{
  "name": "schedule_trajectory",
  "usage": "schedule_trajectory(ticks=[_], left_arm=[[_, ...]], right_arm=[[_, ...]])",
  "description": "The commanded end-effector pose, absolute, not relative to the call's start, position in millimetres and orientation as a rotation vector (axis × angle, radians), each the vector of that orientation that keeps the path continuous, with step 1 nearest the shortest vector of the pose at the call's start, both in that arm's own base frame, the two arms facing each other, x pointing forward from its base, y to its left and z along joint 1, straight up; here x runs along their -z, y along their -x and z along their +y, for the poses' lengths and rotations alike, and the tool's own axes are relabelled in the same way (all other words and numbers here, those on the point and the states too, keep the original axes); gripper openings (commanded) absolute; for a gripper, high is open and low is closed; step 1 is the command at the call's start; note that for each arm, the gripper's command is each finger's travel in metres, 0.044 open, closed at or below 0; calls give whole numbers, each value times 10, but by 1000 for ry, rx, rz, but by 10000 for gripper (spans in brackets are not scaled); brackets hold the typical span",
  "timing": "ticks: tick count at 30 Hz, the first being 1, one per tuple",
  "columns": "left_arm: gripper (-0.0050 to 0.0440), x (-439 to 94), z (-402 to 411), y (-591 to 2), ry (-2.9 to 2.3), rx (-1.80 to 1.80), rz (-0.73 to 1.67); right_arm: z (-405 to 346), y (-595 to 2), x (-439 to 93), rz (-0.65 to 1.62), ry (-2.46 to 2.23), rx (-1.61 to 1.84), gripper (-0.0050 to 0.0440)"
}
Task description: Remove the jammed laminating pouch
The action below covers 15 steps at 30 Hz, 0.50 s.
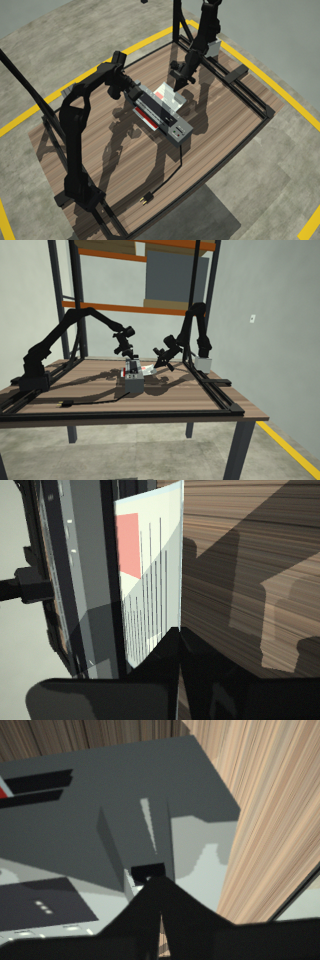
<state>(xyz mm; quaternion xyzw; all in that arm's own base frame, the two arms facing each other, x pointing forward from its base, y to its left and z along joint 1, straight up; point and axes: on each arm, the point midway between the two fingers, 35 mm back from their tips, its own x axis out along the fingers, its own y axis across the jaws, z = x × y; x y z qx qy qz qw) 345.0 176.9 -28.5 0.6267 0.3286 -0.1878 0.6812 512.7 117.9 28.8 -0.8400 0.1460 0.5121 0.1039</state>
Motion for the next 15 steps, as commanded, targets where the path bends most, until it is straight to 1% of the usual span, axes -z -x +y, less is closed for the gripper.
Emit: schedule_trajectory(ticks=[1,3,5,15], left_arm=[[-50,288,1764,-3370,-1406,427,752],[-50,202,1766,-3387,-1412,416,738],[-50,150,1733,-3230,-1406,427,753],[-50,150,1733,-3230,-1406,427,753]], right_arm=[[1167,-5129,-246,431,2474,-1522,-50],[1177,-5142,-318,426,2480,-1501,-50],[1167,-5129,-246,431,2474,-1522,-50],[1167,-5129,-246,431,2474,-1522,-50]])
